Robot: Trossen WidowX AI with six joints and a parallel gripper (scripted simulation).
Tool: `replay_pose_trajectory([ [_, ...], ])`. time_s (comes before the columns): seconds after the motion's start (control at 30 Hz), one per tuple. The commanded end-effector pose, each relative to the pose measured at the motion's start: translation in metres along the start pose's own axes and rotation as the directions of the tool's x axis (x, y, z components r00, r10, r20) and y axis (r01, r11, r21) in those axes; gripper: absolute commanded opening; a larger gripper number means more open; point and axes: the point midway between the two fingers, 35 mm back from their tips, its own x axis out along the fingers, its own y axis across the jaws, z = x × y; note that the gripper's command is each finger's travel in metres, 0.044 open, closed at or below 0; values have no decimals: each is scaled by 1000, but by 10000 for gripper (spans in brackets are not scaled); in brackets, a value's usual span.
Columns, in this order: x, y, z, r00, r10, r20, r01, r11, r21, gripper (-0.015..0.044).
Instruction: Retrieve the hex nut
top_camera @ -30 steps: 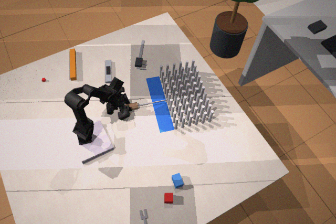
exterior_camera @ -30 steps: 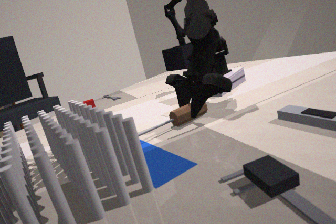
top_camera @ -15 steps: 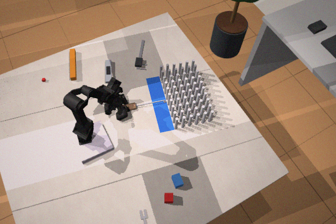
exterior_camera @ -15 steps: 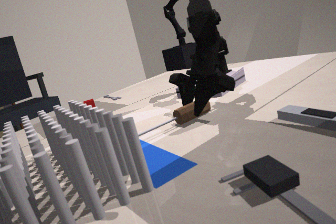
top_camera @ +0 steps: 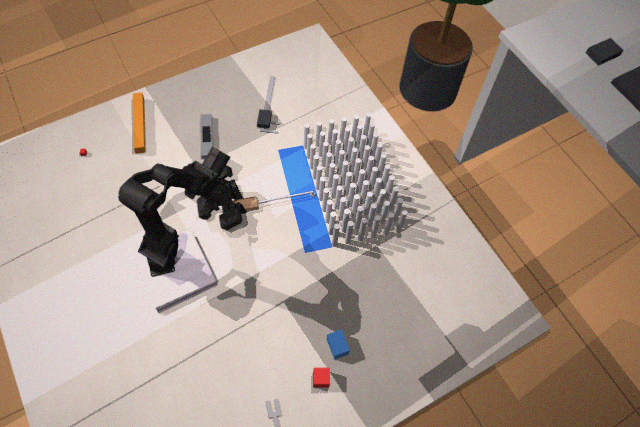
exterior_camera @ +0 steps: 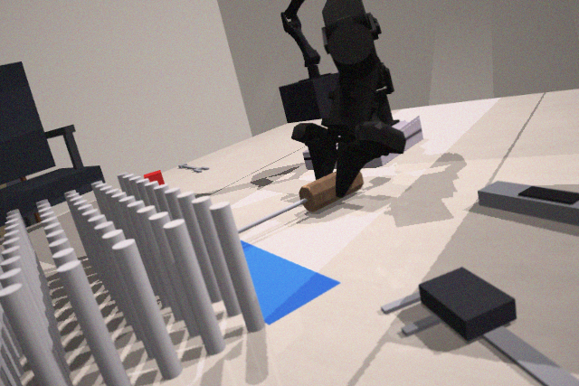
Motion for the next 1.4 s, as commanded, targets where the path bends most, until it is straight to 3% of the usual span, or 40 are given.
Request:
replay_pose_trajectory([
  [0.0, -4, -2, -6, 1000, -9, -12, 9, 1000, 13, 0],
  [0.67, -15, -3, -14, 1000, -10, -13, 11, 1000, 13, 0],
  [1.03, -42, 0, 15, 1000, -10, -9, 10, 1000, 14, 0],
  [1.37, -67, -8, -9, 1000, -11, -10, 11, 1000, 15, 0],
])
